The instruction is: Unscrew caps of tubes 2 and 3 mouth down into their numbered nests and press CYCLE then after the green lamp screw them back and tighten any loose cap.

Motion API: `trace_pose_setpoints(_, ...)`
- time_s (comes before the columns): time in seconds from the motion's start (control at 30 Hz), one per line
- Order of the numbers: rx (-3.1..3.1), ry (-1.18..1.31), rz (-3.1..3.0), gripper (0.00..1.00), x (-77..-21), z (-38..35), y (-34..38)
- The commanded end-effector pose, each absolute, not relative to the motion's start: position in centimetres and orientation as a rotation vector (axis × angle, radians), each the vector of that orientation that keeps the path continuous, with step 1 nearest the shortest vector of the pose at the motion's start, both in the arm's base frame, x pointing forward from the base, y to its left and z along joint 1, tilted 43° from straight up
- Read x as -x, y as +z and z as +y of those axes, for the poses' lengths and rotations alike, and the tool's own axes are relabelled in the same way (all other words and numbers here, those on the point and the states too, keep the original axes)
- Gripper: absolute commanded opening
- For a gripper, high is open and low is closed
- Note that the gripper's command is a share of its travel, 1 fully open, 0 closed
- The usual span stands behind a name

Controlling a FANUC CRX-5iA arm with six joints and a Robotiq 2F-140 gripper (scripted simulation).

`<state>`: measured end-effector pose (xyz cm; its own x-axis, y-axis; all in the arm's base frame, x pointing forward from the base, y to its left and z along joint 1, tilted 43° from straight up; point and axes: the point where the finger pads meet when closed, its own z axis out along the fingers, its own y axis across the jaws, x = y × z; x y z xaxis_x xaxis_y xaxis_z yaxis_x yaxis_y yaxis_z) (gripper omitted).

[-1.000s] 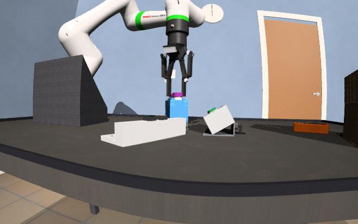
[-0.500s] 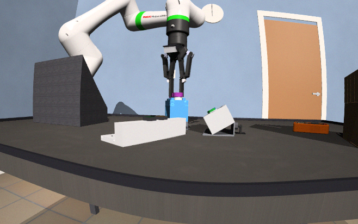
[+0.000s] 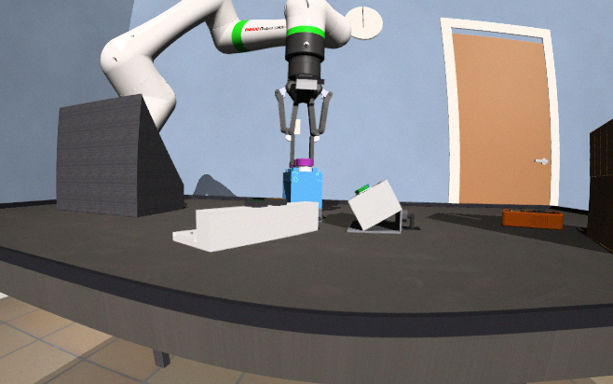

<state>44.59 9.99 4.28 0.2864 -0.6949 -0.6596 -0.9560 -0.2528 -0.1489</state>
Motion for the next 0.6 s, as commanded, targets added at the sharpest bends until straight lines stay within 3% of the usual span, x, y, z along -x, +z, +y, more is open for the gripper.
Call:
trace_pose_setpoints(0.0, 2.153, 0.544, 1.198, 0.3, -44.65, 9.89, 4.32)
trace_pose_setpoints(0.47, 2.293, 0.391, 0.796, 0.3, -44.65, 9.85, 4.36)
trace_pose_setpoints(0.5, 2.293, 0.391, 0.796, 0.41, -44.65, 9.91, 4.31)
trace_pose_setpoints(0.57, 2.293, 0.391, 0.796, 0.41, -44.65, 9.91, 4.3)
